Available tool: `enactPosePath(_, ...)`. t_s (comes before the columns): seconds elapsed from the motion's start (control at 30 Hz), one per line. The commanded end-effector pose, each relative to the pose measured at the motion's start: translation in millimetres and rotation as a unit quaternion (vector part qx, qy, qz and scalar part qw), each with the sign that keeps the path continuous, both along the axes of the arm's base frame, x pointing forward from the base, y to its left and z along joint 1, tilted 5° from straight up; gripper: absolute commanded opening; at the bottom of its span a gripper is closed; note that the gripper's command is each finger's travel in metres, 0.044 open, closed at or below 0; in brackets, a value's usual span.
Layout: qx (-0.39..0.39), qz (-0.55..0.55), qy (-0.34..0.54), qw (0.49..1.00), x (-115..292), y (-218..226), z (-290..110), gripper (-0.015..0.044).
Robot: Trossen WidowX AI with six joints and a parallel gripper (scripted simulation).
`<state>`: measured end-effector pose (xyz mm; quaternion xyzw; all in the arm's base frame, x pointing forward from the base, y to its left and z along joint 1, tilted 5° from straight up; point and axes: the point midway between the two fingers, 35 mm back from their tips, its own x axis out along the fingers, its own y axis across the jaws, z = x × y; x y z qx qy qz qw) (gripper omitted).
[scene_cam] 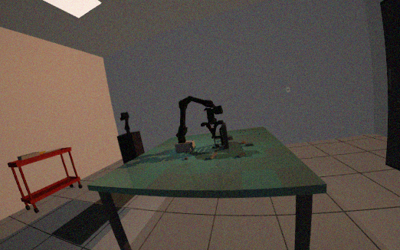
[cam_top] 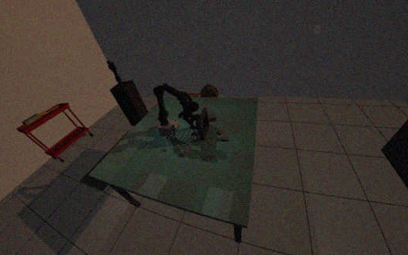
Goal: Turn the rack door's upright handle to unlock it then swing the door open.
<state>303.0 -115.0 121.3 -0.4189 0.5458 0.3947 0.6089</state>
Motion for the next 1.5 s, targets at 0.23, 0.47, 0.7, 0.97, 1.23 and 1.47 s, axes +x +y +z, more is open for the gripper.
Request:
enactPosePath(0.23, 0.013, -0.112, 0.001, 0.994, -16, 14, -3, 0.0016)
enactPosePath(0.47, 0.019, -0.170, 0.003, 0.985, -27, 26, -4, 0.0016)
enactPosePath(0.7, 0.025, -0.223, 0.005, 0.974, -37, 39, -4, 0.0016)
enactPosePath(0.97, 0.031, -0.282, 0.007, 0.959, -46, 54, -5, 0.0016)
enactPosePath(1.23, 0.036, -0.334, 0.009, 0.942, -52, 70, -5, 0.0016)
enactPosePath(1.47, 0.041, -0.378, 0.011, 0.925, -57, 83, -5, 0.0016)
